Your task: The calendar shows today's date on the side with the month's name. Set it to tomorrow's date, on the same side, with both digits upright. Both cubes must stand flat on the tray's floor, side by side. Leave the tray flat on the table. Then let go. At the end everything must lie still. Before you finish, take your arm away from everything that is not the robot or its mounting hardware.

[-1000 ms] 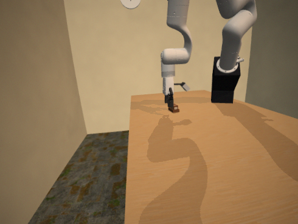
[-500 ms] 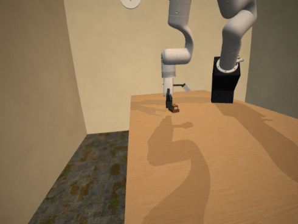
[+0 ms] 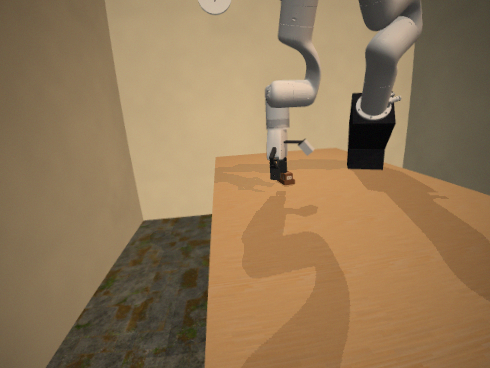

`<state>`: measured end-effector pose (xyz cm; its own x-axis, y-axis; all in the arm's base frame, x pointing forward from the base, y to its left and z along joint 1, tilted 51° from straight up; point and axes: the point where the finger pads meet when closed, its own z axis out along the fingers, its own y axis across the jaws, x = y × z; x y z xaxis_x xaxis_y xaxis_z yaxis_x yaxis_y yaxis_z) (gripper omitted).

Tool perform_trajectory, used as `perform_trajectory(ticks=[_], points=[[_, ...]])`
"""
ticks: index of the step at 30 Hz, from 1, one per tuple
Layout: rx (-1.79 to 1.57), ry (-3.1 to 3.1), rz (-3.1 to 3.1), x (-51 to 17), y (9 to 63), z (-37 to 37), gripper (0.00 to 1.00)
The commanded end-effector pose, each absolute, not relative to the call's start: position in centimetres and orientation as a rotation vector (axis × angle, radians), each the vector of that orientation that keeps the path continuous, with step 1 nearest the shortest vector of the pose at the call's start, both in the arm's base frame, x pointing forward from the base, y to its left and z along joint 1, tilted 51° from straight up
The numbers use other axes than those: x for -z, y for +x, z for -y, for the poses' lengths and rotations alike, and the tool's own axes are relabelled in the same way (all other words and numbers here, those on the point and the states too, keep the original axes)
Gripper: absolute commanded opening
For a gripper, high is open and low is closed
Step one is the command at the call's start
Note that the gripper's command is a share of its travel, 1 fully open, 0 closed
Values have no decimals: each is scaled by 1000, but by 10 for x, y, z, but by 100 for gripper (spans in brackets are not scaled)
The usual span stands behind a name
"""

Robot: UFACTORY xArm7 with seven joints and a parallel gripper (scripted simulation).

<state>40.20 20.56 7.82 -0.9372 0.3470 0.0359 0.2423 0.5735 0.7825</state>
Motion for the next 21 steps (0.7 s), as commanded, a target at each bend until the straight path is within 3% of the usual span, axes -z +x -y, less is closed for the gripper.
perform_trajectory(ticks=[1, 21], points=[[-1302, 509, -2678, -75, 404, -209, 100], [-1302, 510, -2678, -62, 409, -224, 100]])
